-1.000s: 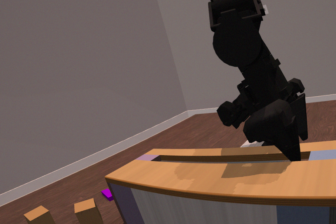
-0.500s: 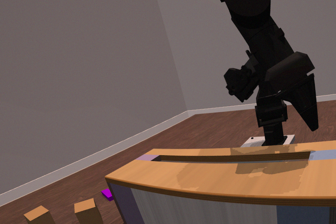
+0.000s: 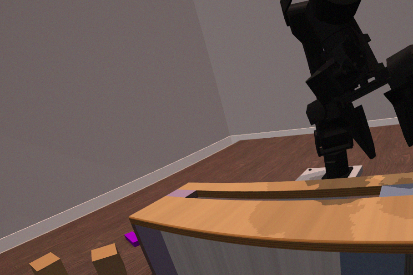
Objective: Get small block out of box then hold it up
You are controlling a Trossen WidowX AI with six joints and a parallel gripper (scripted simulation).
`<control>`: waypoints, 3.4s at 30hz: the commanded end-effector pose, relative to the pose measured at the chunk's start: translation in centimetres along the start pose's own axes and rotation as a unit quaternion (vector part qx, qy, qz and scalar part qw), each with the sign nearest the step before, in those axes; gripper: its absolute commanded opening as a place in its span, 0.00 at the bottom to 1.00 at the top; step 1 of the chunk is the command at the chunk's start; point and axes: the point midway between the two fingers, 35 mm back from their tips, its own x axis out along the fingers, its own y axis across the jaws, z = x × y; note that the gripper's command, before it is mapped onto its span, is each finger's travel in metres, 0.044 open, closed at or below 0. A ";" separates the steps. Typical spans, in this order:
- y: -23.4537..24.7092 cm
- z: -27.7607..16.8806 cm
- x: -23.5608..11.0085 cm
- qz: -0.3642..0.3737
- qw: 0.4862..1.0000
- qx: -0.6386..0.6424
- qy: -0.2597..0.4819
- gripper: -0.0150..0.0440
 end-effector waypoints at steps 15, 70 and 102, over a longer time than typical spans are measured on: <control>0.2 -2.6 0.2 -0.104 0.609 -0.787 -0.013 0.74; -1.7 -4.9 7.9 -0.162 -0.207 -0.959 0.103 0.74; -3.1 -4.9 12.7 -0.162 -0.207 -0.959 0.103 0.74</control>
